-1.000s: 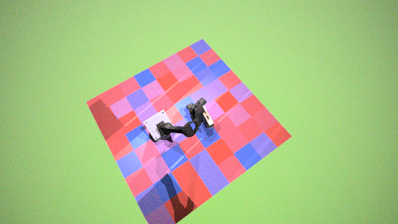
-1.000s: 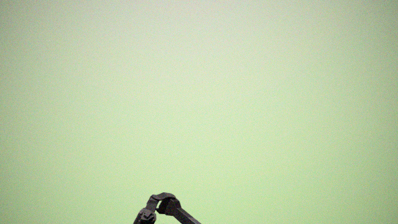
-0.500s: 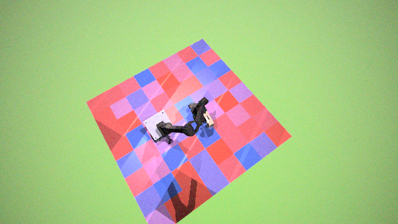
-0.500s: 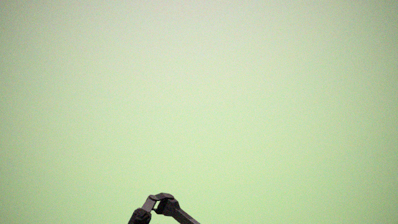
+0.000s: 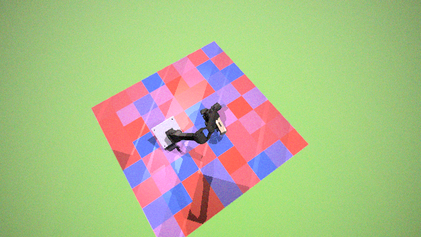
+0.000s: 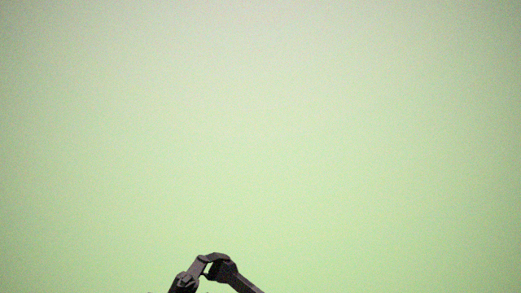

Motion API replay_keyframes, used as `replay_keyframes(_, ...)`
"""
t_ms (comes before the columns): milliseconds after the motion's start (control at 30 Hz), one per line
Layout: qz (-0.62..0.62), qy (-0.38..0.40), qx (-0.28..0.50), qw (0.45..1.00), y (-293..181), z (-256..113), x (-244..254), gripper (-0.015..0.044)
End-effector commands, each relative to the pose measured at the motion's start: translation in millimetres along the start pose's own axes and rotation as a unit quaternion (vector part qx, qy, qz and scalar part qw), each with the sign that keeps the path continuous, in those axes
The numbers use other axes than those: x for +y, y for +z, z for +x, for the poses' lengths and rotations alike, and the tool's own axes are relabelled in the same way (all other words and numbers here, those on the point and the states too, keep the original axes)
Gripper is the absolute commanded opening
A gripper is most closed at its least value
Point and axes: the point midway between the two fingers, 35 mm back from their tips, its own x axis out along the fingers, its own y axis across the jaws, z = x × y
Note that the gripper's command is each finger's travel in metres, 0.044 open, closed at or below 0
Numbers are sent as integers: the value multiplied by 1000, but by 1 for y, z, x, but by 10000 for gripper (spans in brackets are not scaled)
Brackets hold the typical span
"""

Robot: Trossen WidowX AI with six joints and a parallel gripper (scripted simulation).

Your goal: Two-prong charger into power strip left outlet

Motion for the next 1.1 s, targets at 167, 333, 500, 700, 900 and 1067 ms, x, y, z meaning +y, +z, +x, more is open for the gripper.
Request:
replay_keyframes(167,-1,-2,-1,1000,2,-1,-1,0)
replay_keyframes(333,-1,-2,-1,1000,3,-1,-1,0)
replay_keyframes(500,0,-2,-1,1000,4,-1,-1,0)
replay_keyframes(700,0,-2,-1,1000,5,-1,-1,0)
replay_keyframes(900,0,-2,-1,1000,6,-1,-1,0)
replay_keyframes(1067,0,-2,-1,1000,6,-1,-1,0)
